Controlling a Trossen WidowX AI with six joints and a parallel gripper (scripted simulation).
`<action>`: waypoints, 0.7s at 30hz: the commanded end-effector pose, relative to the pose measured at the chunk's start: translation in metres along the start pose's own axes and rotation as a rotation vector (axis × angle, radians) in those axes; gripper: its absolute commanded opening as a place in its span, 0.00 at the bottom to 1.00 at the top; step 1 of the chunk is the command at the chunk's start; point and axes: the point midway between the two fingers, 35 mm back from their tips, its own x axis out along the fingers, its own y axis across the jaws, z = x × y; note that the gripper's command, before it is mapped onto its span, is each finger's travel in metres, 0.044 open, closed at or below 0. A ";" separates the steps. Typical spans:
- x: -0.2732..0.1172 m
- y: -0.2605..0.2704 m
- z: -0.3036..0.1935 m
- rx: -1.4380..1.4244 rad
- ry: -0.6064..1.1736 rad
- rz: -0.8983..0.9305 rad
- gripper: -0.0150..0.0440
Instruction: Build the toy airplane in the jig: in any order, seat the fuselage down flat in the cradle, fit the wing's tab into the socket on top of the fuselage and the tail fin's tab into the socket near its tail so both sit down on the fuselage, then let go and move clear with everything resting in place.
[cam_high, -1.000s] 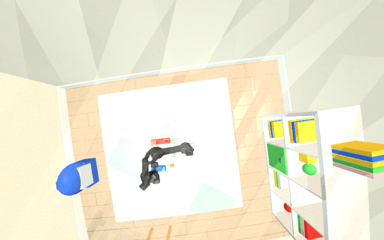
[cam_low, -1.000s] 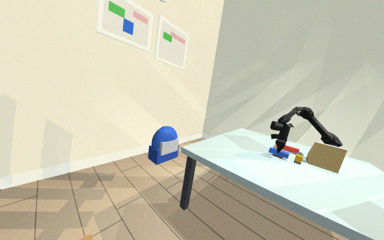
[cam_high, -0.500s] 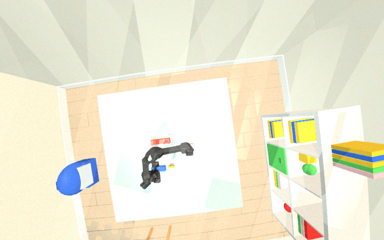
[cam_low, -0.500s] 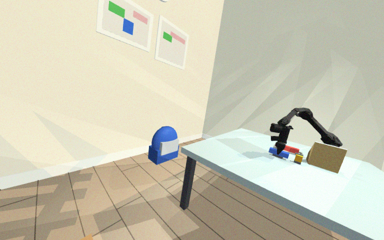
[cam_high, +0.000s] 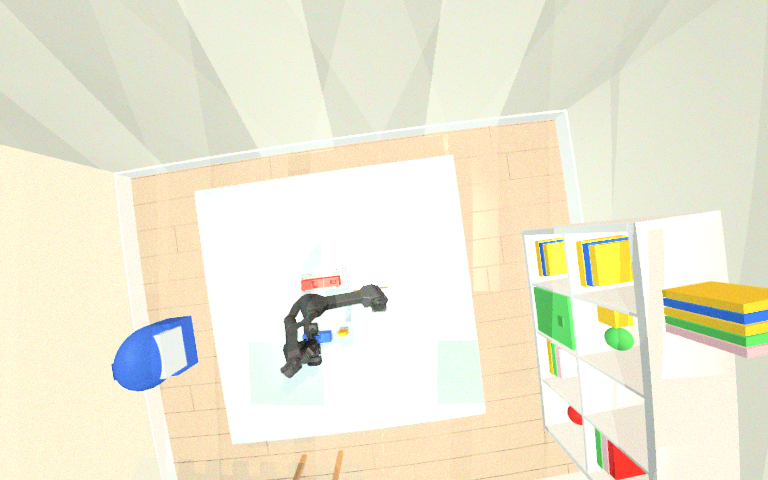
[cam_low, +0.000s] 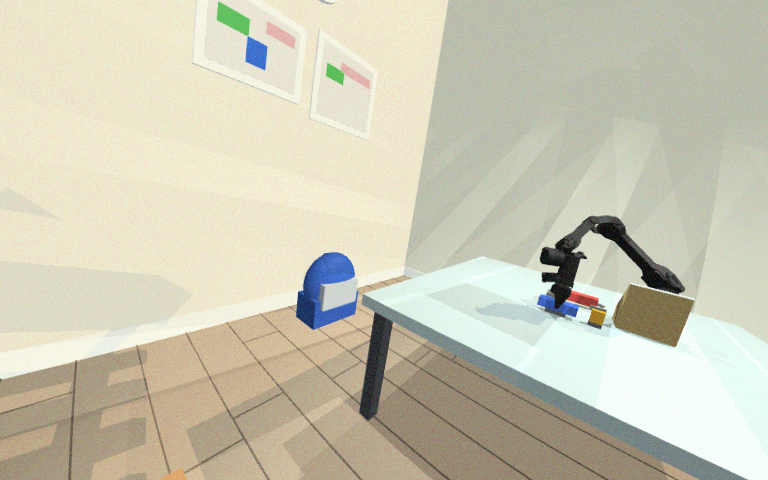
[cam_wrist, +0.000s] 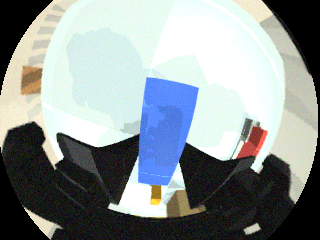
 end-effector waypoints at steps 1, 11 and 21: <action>-0.004 0.001 0.000 -0.009 0.002 -0.004 0.25; -0.033 0.003 0.003 -0.018 0.005 0.001 0.25; -0.064 0.004 0.005 -0.016 0.003 0.005 0.25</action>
